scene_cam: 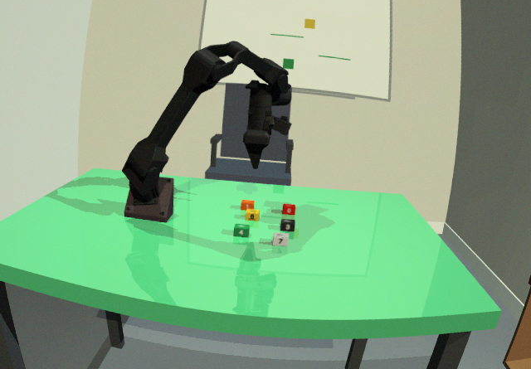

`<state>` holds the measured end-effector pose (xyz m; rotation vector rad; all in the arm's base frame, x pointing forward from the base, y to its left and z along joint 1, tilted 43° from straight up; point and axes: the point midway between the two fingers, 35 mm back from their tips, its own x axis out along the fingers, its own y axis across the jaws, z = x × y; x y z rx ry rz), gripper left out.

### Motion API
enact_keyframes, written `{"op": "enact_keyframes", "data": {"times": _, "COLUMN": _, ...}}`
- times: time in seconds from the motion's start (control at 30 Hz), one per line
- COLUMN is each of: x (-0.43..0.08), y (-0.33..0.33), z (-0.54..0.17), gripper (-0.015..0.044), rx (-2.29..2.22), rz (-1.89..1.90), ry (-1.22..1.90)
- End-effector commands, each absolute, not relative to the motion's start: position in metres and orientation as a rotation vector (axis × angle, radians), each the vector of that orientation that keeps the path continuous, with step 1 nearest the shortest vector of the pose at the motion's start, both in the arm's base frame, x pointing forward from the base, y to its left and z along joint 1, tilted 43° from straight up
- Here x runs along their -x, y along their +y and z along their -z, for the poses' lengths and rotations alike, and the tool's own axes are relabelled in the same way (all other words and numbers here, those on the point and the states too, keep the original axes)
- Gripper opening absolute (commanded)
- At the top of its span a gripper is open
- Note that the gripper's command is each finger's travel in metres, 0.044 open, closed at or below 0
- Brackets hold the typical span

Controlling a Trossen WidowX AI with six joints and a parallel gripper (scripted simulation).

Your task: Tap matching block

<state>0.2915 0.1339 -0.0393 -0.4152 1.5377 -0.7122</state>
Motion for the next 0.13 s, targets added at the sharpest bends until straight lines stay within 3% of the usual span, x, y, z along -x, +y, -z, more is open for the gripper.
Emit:
{"op": "enact_keyframes", "data": {"times": 0.0, "x": -0.2824, "y": 0.1712, "z": 0.0505, "gripper": 0.0387, "rx": 0.423, "rz": 0.722, "ry": 1.542}}
{"op": "enact_keyframes", "data": {"times": 0.1, "x": -0.2817, "y": 0.1734, "z": 0.0511, "gripper": 0.0400, "rx": 0.423, "rz": 0.722, "ry": 1.541}}
